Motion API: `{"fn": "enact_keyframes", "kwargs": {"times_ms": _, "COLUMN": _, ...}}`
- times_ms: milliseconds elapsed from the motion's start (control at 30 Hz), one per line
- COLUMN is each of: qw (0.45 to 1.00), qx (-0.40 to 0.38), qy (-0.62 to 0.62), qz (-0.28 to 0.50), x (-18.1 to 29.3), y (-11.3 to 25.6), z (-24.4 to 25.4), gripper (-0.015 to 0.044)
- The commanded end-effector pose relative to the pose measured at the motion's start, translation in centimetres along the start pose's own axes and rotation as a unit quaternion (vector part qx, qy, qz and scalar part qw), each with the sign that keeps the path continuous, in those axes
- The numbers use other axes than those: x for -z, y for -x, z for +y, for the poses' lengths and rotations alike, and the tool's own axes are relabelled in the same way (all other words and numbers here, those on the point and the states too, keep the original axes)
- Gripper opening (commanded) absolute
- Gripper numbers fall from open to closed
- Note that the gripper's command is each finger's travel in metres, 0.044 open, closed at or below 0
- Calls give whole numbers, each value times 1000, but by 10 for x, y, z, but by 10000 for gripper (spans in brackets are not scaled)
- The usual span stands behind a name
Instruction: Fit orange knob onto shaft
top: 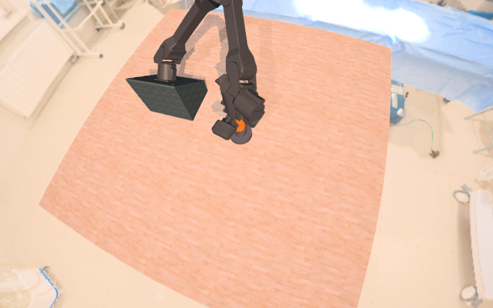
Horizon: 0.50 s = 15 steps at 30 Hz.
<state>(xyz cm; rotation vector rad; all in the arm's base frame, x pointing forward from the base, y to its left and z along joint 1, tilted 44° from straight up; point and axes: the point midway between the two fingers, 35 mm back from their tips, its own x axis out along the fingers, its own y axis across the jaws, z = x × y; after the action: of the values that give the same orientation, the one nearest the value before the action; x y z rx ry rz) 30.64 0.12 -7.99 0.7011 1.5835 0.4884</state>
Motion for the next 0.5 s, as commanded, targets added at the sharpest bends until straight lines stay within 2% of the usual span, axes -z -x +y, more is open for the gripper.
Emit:
{"fn": "enact_keyframes", "kwargs": {"times_ms": 0, "qw": 1000, "qx": 0, "qy": 2, "qz": -2, "x": -2, "y": 4, "z": -1, "gripper": 0}}
{"fn": "enact_keyframes", "kwargs": {"times_ms": 267, "qw": 995, "qx": 0, "qy": 101, "qz": -2, "x": -4, "y": 4, "z": -2, "gripper": 0}}
{"fn": "enact_keyframes", "kwargs": {"times_ms": 467, "qw": 994, "qx": 0, "qy": 107, "qz": -2, "x": -3, "y": 3, "z": -1, "gripper": 0}}
